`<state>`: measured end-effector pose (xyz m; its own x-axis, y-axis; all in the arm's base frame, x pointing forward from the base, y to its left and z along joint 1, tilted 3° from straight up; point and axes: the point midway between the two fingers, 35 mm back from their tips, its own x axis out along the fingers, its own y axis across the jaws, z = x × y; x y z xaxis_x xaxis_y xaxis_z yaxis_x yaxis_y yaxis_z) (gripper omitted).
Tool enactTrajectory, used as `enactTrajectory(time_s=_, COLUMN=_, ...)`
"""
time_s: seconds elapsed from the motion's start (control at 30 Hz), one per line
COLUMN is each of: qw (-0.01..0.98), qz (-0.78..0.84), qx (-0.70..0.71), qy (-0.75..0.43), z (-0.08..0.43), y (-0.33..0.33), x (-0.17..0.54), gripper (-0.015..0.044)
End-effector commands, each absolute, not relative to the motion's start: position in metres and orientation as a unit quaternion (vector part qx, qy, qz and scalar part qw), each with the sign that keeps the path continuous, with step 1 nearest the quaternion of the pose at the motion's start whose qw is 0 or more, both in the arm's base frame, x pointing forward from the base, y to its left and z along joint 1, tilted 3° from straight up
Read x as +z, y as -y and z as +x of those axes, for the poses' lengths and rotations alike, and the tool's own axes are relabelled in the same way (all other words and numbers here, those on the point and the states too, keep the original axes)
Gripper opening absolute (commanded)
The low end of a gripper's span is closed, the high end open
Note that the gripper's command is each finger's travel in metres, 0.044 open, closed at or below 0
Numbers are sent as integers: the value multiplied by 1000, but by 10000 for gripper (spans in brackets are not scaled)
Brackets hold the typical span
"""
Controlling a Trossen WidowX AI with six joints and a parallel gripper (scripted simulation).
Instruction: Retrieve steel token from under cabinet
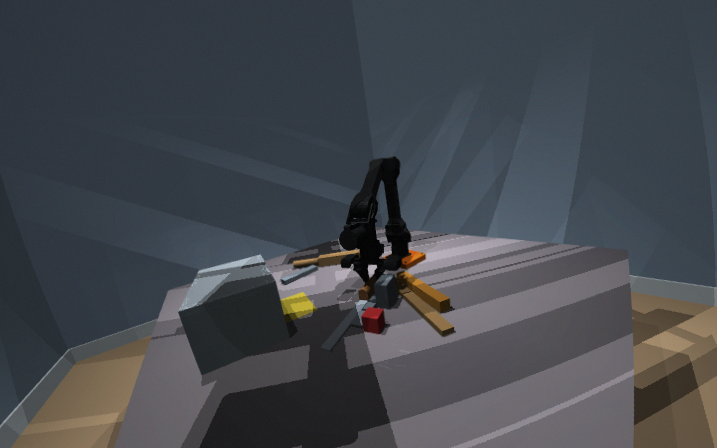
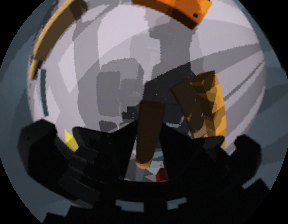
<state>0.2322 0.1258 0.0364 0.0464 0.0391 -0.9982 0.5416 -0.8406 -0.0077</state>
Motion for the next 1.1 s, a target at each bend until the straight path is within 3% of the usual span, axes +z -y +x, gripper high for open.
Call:
enactTrajectory(time_s=0.0, qw=192, qz=697, qx=-657, qy=-215, z=231, y=-134, x=37, gripper=0)
enactTrajectory(time_s=1.07, qw=192, qz=693, qx=-656, qy=-228, z=225, y=-160, x=38, gripper=0)
